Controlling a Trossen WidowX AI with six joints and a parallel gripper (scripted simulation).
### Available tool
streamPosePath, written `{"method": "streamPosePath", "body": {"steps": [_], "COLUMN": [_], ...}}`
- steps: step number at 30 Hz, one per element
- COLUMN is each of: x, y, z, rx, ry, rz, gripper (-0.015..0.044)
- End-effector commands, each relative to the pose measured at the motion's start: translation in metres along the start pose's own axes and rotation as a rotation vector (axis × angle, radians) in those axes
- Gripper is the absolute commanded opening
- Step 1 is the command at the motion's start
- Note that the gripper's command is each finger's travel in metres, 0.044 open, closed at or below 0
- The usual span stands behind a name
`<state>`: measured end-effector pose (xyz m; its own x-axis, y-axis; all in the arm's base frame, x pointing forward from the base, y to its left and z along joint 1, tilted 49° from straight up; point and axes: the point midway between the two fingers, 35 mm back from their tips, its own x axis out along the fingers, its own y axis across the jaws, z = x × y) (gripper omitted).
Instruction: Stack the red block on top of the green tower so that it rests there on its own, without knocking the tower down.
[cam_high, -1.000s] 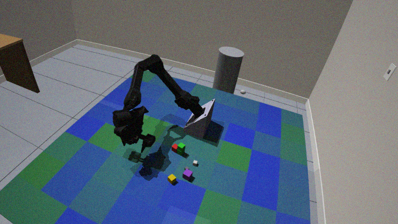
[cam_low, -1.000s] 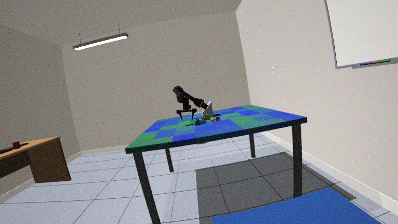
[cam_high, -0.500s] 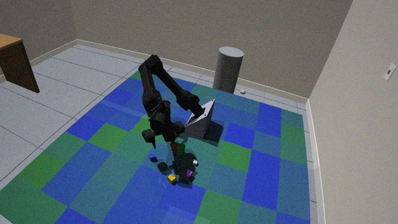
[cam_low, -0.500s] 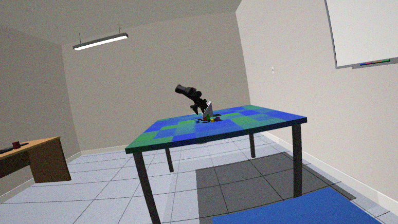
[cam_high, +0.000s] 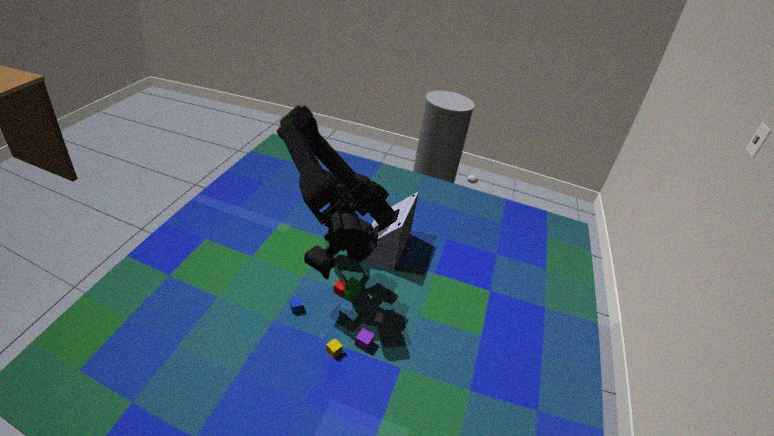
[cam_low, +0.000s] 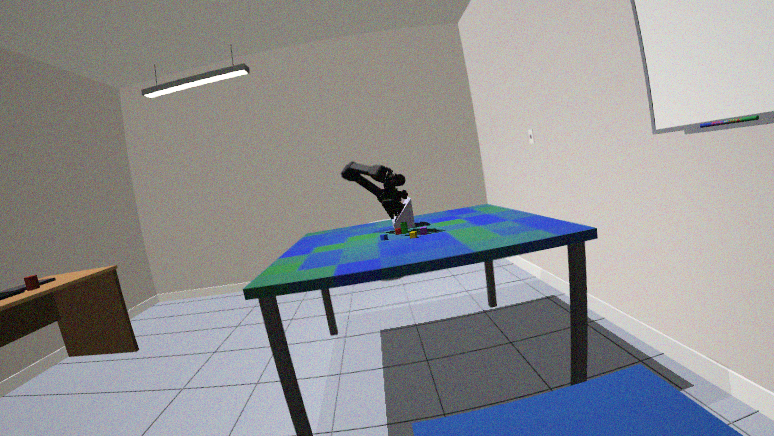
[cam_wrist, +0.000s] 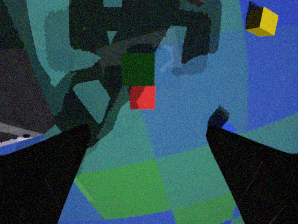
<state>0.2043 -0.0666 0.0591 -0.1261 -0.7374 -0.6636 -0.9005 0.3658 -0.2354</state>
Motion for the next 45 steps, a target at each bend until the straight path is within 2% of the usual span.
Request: {"method": "streamPosePath", "body": {"steps": [1, 9, 45], "x": [0.003, 0.042, 0.079], "y": [0.003, 0.004, 0.005], "z": [0.000, 0.000, -0.001], "rx": [-0.017, -0.016, -0.016], "ry": [0.002, 0.004, 0.007], "rz": [0.006, 0.006, 0.005], "gripper": [0.0440, 0.0440, 0.0440]}}
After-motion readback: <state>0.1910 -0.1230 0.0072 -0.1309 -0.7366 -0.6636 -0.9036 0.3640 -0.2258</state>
